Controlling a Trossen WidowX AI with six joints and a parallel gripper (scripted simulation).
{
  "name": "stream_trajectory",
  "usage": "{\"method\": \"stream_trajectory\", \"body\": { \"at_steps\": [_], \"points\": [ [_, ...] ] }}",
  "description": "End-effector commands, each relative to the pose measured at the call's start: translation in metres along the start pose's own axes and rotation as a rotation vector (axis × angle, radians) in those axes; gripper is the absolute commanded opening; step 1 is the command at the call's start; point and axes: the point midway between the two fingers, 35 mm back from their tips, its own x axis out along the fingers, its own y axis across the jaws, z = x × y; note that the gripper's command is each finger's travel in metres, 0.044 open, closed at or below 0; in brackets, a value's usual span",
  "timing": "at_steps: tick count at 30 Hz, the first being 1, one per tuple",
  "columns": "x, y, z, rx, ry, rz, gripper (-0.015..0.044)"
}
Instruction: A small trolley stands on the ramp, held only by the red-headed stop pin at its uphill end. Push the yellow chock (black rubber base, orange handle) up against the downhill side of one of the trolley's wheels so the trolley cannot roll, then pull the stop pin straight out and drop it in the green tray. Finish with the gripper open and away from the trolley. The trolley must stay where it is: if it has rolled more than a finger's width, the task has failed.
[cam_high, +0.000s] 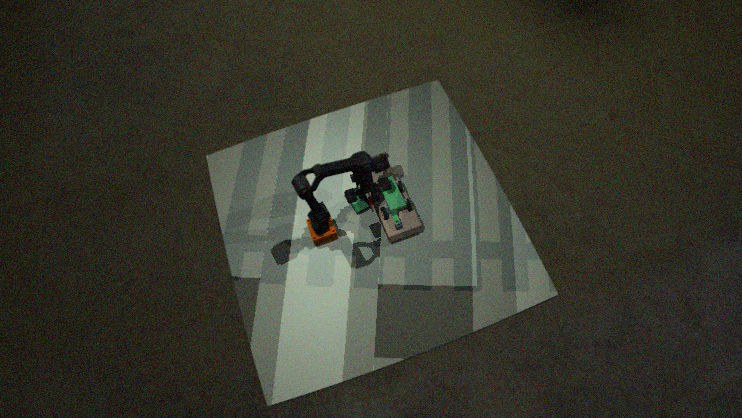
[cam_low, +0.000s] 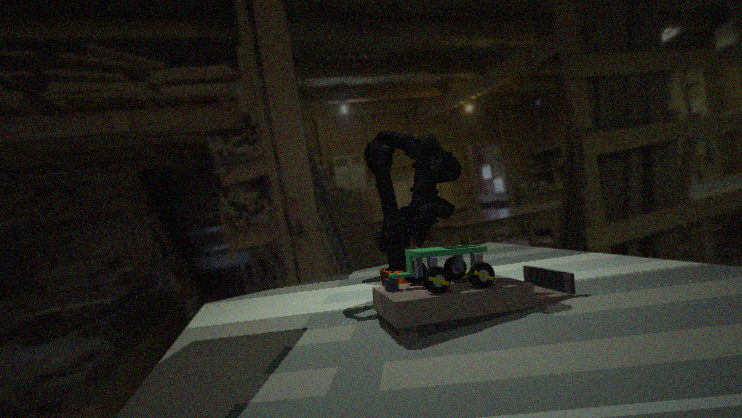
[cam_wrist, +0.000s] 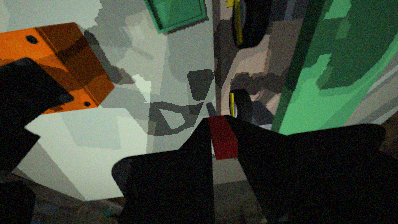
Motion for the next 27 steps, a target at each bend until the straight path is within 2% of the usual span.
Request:
{"method": "stream_trajectory", "body": {
  "at_steps": [1, 27],
  "points": [
    [-0.002, 0.001, 0.016, 0.000, -0.002, 0.002, 0.0000],
    [-0.014, 0.007, 0.113, 0.000, -0.010, 0.003, 0.0000]
  ]
}}
